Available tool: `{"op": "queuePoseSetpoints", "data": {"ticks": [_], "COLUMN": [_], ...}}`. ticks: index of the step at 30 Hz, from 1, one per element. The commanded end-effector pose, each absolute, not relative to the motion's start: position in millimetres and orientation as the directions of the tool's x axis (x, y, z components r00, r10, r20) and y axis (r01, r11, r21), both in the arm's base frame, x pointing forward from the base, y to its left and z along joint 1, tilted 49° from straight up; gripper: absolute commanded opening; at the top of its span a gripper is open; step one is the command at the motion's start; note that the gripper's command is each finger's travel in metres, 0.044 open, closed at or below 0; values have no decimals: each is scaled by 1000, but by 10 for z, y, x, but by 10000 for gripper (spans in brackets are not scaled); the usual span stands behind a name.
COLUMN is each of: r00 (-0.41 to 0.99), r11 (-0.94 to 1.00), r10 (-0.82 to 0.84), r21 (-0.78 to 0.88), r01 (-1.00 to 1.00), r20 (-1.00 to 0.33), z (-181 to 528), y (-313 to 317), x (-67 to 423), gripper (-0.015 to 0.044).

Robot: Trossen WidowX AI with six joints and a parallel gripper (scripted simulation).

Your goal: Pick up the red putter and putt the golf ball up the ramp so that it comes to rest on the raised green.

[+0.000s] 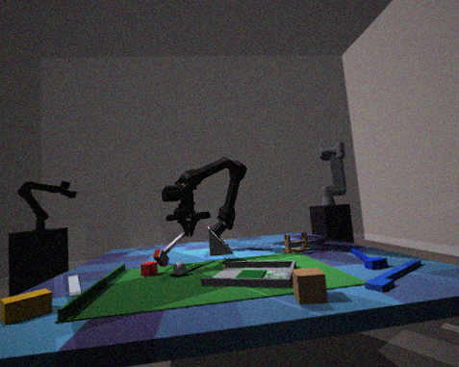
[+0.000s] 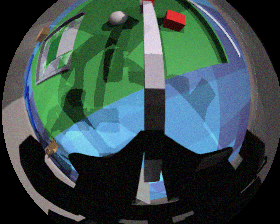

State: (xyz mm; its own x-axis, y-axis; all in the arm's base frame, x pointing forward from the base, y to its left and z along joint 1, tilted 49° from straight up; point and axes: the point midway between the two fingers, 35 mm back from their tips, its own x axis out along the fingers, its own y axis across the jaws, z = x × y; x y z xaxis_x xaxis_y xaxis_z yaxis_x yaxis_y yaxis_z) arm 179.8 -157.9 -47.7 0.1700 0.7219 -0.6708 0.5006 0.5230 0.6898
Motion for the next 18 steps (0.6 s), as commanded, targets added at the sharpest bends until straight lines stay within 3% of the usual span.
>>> {"op": "queuePoseSetpoints", "data": {"ticks": [1, 18], "r00": [185, 185], "r11": [518, 518], "r10": [717, 718], "r21": [692, 692], "r01": [503, 503], "r20": [-672, -671], "z": [-506, -681], "y": [-1569, -1380], "x": [1816, 1866], "gripper": [0, 0]}}
